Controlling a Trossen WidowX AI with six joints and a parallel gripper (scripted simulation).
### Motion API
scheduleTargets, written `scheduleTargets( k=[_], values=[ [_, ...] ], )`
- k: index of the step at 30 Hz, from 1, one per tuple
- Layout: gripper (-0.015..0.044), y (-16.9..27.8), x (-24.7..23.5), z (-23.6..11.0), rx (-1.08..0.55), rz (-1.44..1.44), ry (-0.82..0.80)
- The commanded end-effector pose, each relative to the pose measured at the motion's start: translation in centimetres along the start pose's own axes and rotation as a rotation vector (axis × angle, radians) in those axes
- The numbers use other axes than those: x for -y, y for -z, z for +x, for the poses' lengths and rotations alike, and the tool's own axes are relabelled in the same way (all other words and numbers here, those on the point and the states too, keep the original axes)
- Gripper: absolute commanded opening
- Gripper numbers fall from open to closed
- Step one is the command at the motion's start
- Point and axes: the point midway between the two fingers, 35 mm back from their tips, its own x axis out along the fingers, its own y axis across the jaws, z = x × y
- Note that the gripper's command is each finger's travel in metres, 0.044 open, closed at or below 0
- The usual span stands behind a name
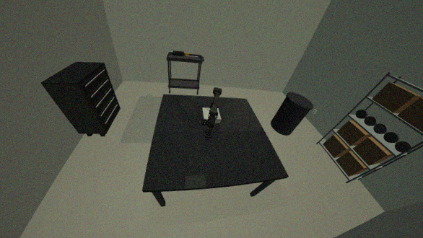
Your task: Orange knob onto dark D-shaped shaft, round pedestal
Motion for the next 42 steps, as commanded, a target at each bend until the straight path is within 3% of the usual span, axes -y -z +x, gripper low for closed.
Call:
scheduleTargets(
  k=[1,24,31,42],
  values=[
    [0.0000,0.03,-0.10,0.12,-0.001,0.006,-0.002],
    [0.0000,0.02,-0.06,-0.41,-0.001,0.006,-0.002],
    [0.0000,0.03,-0.19,-0.48,-0.001,0.205,-0.002],
    [0.0000,0.02,-0.05,-0.01,-0.001,0.215,-0.002]
  ],
)
